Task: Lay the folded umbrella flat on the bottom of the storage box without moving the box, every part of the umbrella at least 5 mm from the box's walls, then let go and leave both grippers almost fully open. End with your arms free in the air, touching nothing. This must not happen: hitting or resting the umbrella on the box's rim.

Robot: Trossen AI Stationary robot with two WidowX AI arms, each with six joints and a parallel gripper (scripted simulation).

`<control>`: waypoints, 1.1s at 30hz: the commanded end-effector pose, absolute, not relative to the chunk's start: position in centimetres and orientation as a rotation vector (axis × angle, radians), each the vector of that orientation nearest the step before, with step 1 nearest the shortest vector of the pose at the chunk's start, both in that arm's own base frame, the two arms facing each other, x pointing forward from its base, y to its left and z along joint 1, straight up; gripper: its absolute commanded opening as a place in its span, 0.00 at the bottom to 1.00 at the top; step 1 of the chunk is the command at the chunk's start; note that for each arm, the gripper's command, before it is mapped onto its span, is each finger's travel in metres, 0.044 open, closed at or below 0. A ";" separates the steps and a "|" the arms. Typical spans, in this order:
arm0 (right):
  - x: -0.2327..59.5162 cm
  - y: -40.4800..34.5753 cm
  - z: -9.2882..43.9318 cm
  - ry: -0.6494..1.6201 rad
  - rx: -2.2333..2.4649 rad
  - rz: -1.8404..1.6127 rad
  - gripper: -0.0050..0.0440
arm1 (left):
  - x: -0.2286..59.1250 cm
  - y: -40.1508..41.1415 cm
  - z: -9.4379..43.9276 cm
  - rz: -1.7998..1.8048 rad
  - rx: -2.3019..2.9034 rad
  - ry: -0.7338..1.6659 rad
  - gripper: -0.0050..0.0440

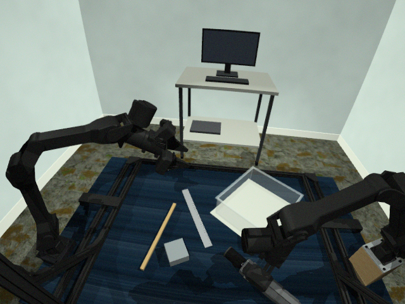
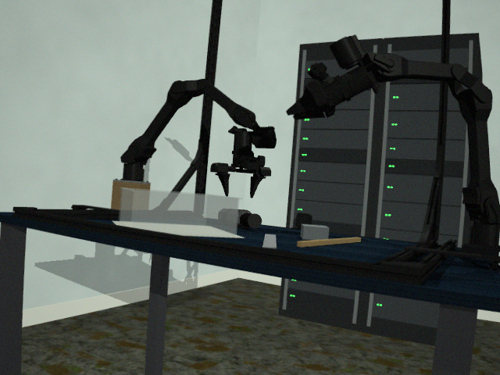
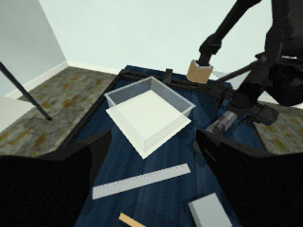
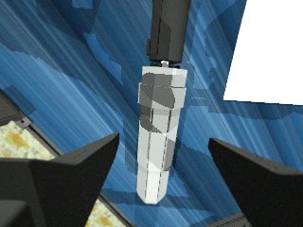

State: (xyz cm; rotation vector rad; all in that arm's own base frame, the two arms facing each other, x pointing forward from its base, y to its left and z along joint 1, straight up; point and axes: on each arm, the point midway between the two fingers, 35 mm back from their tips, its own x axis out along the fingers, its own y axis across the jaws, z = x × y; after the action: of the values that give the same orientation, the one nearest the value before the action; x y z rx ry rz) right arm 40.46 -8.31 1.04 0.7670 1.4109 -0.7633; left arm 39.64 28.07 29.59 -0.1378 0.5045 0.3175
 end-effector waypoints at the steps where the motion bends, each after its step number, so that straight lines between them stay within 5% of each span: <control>1: 40.5 -8.1 0.5 1.422 0.790 -0.789 0.92 | 39.5 27.9 30.3 0.316 -0.144 0.495 0.92; 33: 40.7 -8.1 -2.9 1.421 0.793 -0.792 0.92 | 39.5 27.8 30.4 0.316 -0.146 0.495 0.92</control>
State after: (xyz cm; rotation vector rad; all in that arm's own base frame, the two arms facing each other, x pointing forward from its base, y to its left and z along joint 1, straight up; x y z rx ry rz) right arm 41.12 -8.29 -1.39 0.7911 1.3958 -0.7796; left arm 39.49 27.93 30.22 -0.1408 0.4987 0.3184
